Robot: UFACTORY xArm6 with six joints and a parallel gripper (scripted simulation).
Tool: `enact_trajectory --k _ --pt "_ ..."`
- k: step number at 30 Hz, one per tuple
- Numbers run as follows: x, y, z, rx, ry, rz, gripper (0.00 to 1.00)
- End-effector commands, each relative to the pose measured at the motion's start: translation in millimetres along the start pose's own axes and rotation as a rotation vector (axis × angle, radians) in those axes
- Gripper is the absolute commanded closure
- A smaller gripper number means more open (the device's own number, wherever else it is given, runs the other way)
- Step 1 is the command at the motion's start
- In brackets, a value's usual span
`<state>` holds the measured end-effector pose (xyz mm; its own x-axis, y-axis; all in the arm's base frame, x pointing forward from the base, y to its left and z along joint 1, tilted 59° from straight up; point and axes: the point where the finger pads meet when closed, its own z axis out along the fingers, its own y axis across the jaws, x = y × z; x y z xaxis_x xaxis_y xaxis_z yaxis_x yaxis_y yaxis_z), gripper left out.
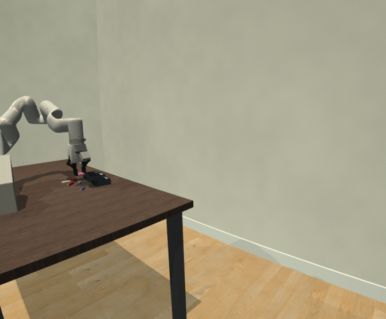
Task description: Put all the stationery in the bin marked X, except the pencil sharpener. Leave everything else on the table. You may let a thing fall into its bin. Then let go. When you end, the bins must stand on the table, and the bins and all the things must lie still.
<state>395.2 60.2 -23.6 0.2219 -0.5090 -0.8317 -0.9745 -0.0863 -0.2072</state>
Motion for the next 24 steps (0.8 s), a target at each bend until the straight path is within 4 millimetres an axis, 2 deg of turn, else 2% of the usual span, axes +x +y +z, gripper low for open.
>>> enact_trajectory --k 1,2,5,14,16,17,24 --pt "-2.8 -19.7 -0.5 0.001 0.001 0.002 1.0" --pt "-3.0 -20.7 -0.5 0.001 0.001 0.002 1.0" --pt "-6.7 -38.3 -0.5 0.001 0.001 -0.148 1.0" --pt "-17.8 -91.2 -0.6 0.0 0.003 -0.413 1.0" --pt "-17.8 -91.2 -0.6 0.0 0.003 -0.413 1.0" --pt "-19.0 -97.1 -0.6 0.0 0.004 -0.5 1.0" --pt "-19.4 -99.1 -0.6 -0.002 0.006 -0.686 1.0"
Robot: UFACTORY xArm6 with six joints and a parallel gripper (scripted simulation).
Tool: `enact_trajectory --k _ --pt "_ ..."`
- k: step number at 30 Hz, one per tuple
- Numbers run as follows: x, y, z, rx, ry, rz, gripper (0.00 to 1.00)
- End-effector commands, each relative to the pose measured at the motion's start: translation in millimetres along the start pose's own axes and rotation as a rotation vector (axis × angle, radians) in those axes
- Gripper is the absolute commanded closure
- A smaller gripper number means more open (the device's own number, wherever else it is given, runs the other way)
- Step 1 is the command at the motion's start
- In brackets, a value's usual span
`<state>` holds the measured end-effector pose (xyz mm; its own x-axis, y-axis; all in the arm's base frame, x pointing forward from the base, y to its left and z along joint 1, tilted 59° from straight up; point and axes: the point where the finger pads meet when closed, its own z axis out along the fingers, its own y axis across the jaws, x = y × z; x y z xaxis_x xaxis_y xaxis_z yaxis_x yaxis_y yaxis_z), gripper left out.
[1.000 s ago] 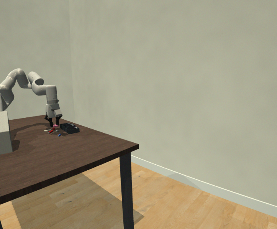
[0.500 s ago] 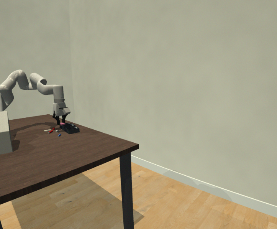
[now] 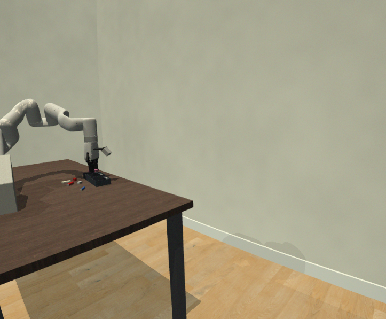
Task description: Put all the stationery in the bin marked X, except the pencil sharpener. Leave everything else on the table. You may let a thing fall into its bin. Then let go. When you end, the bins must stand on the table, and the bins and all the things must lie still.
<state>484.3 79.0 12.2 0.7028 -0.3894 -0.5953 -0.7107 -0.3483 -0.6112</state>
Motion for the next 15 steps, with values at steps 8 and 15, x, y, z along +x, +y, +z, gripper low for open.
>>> enact_trajectory --k 8,15 --pt "1.9 -2.6 -1.2 0.0 0.001 -0.326 1.0" --pt "1.9 -2.8 -1.2 -0.002 -0.001 -0.533 1.0"
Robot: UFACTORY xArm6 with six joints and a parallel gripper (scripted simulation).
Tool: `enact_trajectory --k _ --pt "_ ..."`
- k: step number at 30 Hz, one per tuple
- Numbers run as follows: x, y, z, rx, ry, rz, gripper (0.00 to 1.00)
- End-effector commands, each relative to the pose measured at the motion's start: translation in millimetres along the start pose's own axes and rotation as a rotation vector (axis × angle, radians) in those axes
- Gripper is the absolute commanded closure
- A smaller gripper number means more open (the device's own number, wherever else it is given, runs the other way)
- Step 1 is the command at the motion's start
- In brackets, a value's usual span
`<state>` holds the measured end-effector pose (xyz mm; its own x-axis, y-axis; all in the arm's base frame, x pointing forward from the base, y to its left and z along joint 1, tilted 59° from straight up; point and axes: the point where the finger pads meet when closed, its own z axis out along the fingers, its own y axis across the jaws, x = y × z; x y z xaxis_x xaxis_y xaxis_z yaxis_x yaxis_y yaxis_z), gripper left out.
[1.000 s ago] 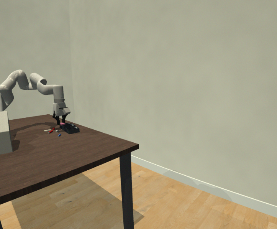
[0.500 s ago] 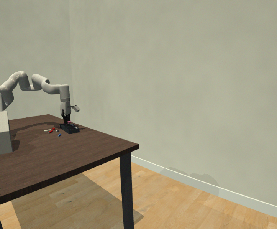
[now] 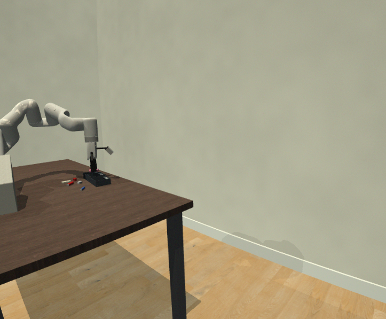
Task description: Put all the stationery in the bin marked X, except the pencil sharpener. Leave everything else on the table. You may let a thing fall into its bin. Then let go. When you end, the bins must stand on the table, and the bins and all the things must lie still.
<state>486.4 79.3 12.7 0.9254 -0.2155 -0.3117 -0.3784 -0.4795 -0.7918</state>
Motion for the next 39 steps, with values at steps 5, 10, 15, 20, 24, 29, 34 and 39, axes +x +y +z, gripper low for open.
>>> enact_trajectory --k 5,10,15,20,24,29,34,39 --pt "1.1 -0.5 -1.4 0.008 0.007 -0.27 1.0" --pt "1.1 -0.5 -1.4 0.013 0.011 -0.381 1.0" --pt "1.0 -0.4 -1.4 0.013 0.011 -0.389 1.0" --pt "1.0 -0.4 -1.4 0.013 0.011 -0.389 1.0" --pt "1.0 -0.3 -1.4 0.013 0.011 -0.389 1.0" --pt "1.0 -0.3 2.6 0.013 0.011 -0.389 1.0" --pt "1.1 -0.5 12.6 0.013 0.011 -0.389 1.0" --pt "1.1 -0.7 22.7 0.014 0.011 -0.389 1.0"
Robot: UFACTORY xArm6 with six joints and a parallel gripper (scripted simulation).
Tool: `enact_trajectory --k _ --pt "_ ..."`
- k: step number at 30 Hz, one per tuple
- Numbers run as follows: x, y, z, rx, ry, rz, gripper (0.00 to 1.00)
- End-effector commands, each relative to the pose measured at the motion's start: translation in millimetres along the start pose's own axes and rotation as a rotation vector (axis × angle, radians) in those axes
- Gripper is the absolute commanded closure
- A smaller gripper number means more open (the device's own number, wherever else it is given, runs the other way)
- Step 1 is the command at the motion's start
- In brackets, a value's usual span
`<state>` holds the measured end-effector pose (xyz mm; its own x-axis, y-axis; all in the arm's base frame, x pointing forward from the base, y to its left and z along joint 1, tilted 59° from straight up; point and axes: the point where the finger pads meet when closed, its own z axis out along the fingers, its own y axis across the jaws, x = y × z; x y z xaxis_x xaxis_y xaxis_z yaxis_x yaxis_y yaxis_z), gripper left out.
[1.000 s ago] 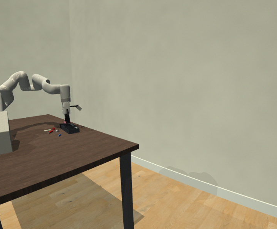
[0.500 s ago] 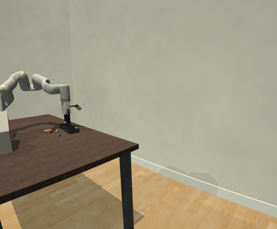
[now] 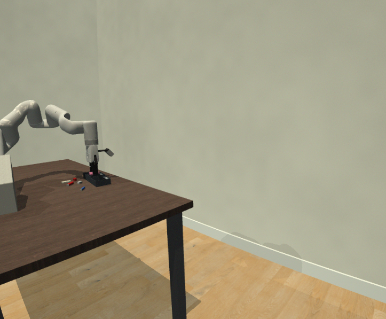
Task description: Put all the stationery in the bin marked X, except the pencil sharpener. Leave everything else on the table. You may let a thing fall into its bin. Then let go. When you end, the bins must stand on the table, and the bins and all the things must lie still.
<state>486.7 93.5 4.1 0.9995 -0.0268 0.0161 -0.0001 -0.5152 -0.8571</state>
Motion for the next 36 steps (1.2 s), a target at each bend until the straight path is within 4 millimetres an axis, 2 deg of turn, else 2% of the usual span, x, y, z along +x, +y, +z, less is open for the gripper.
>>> enact_trajectory --k 1,12,27,28,36 --pt "1.3 0.0 8.1 -0.001 0.003 -0.001 1.0" --pt "1.4 0.0 26.1 -0.001 0.003 -0.001 1.0" --pt "1.4 0.1 26.5 -0.001 0.003 -0.001 1.0" --pt "1.4 0.1 26.5 -0.001 0.003 -0.001 0.53" --pt "1.4 0.1 26.5 -0.001 0.003 -0.001 0.53"
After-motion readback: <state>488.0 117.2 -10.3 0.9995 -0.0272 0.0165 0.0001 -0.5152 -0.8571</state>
